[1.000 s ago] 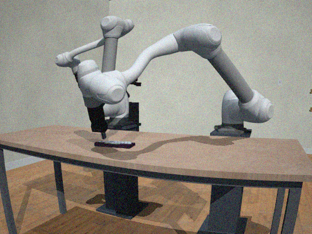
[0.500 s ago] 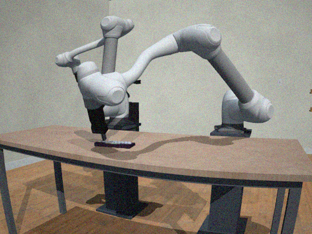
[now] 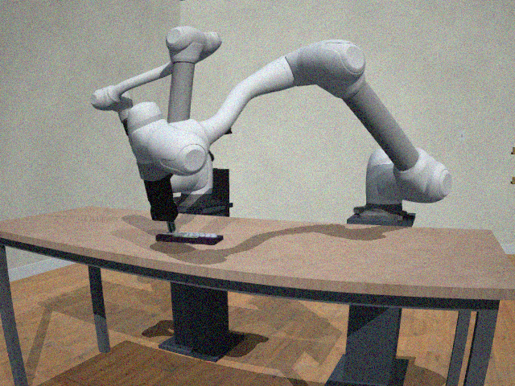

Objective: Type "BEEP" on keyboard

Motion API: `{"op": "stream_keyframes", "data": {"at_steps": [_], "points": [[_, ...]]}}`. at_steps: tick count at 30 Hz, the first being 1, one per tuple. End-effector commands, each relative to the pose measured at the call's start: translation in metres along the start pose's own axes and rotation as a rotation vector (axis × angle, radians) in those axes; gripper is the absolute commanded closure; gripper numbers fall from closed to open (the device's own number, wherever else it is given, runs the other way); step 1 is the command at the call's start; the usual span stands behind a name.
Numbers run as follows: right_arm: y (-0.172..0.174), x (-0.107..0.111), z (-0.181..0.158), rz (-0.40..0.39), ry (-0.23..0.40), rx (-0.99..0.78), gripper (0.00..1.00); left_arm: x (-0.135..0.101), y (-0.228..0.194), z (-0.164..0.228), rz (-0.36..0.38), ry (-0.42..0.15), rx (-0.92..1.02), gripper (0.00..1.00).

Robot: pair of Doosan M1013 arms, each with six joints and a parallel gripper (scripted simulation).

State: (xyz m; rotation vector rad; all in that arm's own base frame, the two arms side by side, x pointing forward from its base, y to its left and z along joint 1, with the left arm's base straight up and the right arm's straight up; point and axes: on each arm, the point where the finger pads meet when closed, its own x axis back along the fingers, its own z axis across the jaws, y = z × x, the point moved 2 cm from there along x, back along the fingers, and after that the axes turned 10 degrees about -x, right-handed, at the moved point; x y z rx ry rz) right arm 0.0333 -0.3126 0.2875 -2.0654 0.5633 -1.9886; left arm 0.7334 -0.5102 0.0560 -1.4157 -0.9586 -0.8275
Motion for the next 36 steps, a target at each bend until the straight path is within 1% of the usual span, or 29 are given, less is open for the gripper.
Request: {"op": "stream_keyframes", "data": {"at_steps": [1,24,31,36], "points": [[-0.003,-0.002,0.001,0.007,0.008,0.005,0.0,-0.002,0.0,-0.002,0.002,-0.006,-0.001,1.0],[-0.003,-0.002,0.001,0.007,0.008,0.005,0.0,-0.005,0.001,-0.001,0.002,-0.005,-0.001,1.0],[-0.003,-0.002,0.001,0.007,0.008,0.005,0.0,0.01,-0.005,-0.003,0.0,-0.006,0.001,1.0],[-0.003,-0.002,0.001,0.007,0.008,0.005,0.0,0.012,-0.006,-0.003,0.002,-0.005,0.0,1.0]]}}
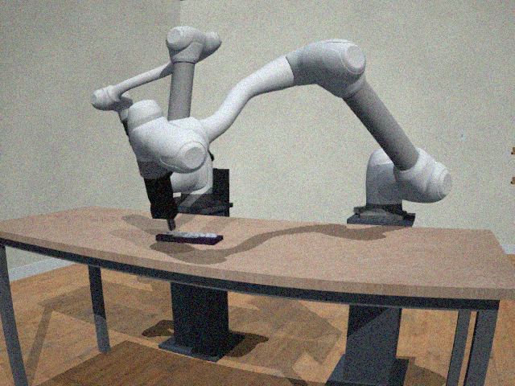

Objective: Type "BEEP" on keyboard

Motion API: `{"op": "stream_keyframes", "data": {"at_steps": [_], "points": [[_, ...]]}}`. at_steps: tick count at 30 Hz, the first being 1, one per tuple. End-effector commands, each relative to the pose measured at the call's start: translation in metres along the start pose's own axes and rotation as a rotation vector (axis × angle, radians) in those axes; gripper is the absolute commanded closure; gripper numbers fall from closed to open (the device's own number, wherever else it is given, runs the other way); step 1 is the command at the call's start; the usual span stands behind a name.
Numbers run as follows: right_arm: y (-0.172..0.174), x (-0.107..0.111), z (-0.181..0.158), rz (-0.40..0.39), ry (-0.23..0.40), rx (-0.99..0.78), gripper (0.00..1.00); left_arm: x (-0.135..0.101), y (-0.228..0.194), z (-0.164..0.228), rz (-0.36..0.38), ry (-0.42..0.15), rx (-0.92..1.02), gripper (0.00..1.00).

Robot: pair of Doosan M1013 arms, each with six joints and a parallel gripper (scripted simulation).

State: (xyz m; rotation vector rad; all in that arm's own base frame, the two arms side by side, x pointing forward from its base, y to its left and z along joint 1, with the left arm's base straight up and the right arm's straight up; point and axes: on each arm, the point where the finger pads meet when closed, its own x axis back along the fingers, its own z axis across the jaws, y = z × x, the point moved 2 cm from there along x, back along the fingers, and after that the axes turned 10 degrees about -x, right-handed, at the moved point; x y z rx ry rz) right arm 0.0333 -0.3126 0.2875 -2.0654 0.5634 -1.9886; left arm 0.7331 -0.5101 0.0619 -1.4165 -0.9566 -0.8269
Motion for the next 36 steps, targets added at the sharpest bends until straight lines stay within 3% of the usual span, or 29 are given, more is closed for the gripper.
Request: {"op": "stream_keyframes", "data": {"at_steps": [1,36], "points": [[-0.0026,-0.0015,0.0012,0.007,0.008,0.005,0.0,0.0049,-0.0024,-0.0023,-0.001,-0.006,0.001,1.0],[-0.0026,-0.0015,0.0012,0.007,0.008,0.005,0.0,-0.0015,0.0007,-0.0019,-0.002,-0.007,0.0,1.0]]}}
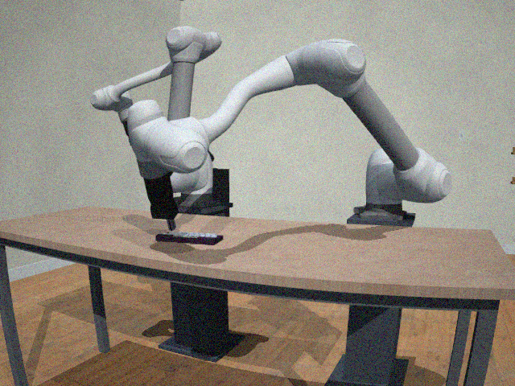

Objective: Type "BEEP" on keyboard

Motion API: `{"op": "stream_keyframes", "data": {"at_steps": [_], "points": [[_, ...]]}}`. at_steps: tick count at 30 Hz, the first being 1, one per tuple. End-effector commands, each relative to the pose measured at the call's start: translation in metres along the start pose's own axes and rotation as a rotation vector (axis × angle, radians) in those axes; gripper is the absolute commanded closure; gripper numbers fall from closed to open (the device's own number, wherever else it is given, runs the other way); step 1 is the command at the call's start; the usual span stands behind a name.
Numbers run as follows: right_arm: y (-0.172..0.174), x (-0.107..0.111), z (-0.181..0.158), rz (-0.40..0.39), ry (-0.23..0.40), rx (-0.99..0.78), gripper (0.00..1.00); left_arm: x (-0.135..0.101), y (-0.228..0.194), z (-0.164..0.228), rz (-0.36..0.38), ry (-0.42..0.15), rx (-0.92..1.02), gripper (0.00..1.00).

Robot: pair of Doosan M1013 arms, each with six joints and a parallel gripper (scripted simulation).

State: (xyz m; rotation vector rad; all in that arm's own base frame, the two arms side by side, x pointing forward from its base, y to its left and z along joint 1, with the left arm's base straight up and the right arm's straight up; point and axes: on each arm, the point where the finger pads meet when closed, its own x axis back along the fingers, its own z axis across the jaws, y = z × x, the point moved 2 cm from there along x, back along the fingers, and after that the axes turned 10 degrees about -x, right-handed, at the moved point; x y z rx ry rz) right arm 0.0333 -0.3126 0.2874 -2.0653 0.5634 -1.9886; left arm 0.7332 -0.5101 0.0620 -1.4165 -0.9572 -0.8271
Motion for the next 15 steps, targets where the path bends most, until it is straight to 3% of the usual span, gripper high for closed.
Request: {"op": "stream_keyframes", "data": {"at_steps": [1,15], "points": [[-0.0026,-0.0015,0.0012,0.006,0.008,0.005,0.0,-0.0033,0.0012,-0.0015,0.0,-0.006,0.0,1.0],[-0.0026,-0.0015,0.0012,0.006,0.008,0.005,0.0,-0.0063,0.0025,-0.0013,0.001,-0.006,-0.001,1.0]]}}
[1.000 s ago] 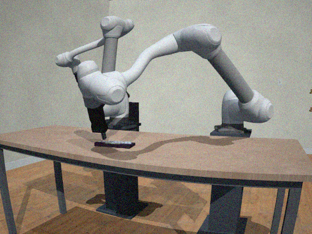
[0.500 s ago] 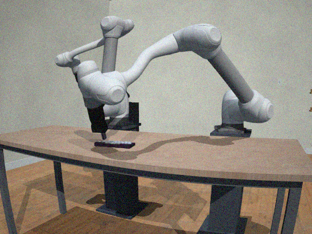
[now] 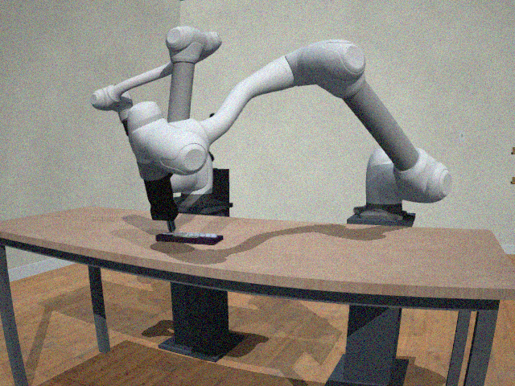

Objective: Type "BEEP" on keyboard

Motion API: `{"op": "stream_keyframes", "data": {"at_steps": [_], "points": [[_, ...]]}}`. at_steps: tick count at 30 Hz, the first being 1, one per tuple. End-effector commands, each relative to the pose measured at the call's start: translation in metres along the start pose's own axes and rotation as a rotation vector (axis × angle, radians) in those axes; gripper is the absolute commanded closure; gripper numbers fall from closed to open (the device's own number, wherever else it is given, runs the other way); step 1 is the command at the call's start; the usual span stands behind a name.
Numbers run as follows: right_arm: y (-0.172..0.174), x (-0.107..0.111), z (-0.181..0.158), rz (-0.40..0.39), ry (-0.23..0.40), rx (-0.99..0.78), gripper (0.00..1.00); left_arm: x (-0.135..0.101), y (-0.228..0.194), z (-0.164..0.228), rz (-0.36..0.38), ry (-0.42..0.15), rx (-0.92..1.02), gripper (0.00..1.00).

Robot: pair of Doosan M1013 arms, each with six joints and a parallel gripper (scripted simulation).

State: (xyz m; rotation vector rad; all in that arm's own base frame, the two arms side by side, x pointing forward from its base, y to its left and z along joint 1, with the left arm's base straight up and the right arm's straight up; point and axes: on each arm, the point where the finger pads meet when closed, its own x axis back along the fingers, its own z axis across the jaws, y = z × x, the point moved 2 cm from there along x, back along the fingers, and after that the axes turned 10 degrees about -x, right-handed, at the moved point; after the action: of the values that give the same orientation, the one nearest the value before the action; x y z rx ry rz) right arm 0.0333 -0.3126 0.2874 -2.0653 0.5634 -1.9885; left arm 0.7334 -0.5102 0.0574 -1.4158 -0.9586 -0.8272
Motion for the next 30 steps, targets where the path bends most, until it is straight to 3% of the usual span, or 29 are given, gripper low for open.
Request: {"op": "stream_keyframes", "data": {"at_steps": [1,30], "points": [[-0.0026,-0.0015,0.0012,0.006,0.008,0.005,0.0,-0.0025,0.0005,-0.0015,0.002,-0.005,-0.001,1.0],[-0.0026,-0.0015,0.0012,0.006,0.008,0.005,0.0,-0.0056,0.0019,-0.0013,0.002,-0.005,-0.001,1.0]]}}
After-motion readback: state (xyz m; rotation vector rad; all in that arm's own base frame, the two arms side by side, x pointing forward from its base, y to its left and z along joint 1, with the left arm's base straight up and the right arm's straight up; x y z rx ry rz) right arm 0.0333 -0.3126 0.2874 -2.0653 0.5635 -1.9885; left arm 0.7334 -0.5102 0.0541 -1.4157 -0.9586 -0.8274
